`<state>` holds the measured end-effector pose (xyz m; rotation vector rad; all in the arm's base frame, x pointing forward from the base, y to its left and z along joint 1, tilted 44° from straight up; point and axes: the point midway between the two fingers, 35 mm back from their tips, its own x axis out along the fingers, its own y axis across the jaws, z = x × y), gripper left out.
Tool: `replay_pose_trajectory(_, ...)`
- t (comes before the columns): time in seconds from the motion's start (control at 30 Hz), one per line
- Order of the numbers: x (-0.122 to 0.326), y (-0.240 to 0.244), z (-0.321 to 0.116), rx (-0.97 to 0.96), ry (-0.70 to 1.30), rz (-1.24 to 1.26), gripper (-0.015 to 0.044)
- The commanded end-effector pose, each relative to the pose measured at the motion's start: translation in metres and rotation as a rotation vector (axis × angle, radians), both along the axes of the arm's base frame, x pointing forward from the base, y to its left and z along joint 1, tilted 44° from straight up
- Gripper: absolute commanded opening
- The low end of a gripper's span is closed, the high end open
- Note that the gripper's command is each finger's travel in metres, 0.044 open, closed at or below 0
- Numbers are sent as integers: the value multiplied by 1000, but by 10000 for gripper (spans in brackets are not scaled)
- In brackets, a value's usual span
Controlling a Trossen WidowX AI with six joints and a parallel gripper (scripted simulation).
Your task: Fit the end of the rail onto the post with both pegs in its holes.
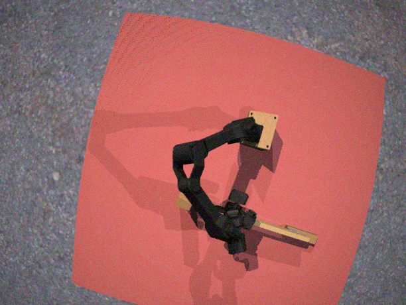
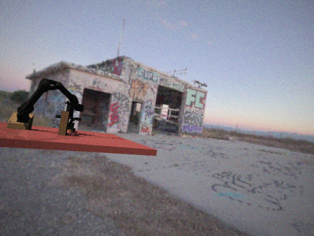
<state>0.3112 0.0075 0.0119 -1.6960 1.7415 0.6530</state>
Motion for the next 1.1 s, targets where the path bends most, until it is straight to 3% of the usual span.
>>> replay_pose_trajectory(0.0, 0, 4, 1, 8, -3, 6, 0)
replay_pose_trajectory(1.07, -1, -6, 5, 7, -3, 6, 0)
